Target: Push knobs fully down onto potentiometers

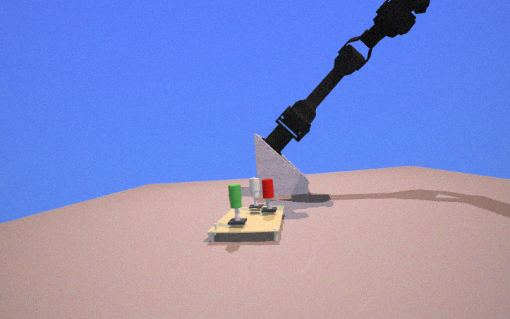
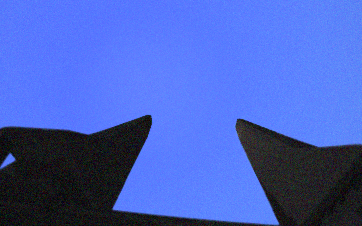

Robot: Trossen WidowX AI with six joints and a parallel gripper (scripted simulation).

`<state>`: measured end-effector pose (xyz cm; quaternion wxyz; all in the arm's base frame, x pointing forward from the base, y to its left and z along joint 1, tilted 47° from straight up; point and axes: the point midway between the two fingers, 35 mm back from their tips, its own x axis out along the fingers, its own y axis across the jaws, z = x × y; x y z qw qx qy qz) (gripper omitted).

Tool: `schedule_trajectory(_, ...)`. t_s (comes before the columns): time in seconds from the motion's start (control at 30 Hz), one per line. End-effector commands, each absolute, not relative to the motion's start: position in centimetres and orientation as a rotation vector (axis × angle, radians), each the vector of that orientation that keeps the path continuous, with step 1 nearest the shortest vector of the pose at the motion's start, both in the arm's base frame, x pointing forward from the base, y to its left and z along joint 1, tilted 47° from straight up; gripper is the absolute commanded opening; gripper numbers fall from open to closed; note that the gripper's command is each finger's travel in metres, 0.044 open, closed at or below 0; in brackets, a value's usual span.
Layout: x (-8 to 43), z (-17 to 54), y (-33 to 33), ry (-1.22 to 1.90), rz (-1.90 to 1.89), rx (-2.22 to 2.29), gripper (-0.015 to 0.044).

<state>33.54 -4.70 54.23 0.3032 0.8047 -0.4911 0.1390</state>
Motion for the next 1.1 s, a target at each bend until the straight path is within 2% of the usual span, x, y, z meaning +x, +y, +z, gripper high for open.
schedule_trajectory(0.0, 33.6, 54.2, -4.7, -1.299, 0.365, 2.129, 0.0374)
schedule_trajectory(0.47, 38.4, 51.4, -4.0, -1.068, 0.097, 1.801, 0.0006)
schedule_trajectory(1.07, 44.7, 45.5, -3.5, -0.699, -0.158, 1.347, 0.0000)
